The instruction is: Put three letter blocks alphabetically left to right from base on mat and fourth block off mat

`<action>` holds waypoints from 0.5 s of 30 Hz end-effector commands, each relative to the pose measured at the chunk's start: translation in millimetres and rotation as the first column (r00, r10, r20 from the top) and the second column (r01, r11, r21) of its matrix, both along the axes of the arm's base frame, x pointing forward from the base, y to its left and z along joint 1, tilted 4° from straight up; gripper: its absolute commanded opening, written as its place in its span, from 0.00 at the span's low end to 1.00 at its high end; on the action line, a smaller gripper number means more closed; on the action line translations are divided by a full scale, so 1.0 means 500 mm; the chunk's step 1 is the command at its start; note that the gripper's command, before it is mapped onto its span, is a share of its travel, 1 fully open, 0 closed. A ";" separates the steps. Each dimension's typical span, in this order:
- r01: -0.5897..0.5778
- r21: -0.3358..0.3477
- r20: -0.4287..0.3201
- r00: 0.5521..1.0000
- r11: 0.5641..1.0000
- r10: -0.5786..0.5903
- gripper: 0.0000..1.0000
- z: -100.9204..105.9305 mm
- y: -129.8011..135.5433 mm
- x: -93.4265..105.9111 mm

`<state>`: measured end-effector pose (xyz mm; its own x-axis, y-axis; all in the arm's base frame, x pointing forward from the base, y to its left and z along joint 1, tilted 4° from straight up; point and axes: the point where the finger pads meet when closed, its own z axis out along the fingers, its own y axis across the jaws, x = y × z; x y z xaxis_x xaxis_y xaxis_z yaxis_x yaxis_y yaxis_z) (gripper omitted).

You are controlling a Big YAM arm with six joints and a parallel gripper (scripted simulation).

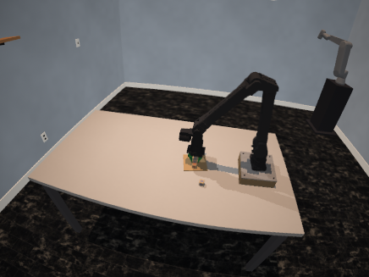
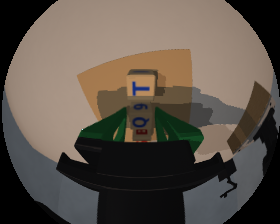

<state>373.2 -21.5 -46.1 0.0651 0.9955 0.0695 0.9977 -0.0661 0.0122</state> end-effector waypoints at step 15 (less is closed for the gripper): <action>-0.002 -0.006 0.009 1.000 1.000 0.002 0.44 -0.006 0.006 0.007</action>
<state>373.2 -21.5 -46.1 0.0652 0.9955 0.0695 0.9977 -0.0662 0.0122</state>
